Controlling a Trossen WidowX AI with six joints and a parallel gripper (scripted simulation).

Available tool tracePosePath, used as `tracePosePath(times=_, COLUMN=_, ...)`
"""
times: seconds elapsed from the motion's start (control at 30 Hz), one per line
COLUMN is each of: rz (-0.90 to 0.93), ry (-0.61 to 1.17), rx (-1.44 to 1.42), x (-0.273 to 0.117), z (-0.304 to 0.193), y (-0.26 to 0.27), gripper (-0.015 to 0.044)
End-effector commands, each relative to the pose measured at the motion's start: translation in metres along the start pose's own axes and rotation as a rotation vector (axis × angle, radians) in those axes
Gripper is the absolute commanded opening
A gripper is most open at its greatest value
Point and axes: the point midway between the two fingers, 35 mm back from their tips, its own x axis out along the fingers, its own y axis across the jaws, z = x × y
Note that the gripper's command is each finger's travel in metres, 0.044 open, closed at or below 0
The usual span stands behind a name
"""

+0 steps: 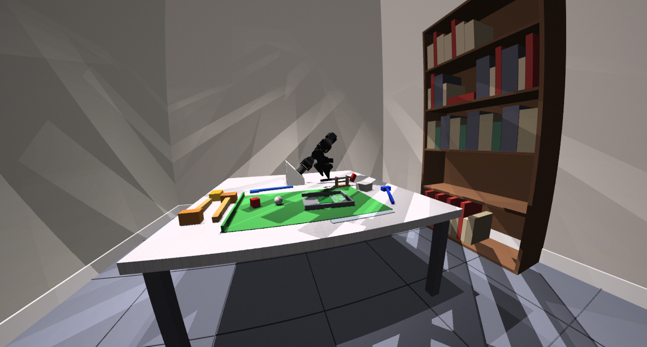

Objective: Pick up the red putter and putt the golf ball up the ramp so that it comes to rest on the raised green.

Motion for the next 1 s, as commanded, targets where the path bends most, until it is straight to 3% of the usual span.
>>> tracePosePath(times=0.0, rz=-0.004, ry=-0.005, rx=0.002, x=0.006, z=-0.001, y=0.0, gripper=0.044)
tracePosePath(times=0.97, rz=-0.004, ry=-0.007, rx=0.001, x=0.051, z=-0.013, y=0.0, gripper=0.044)
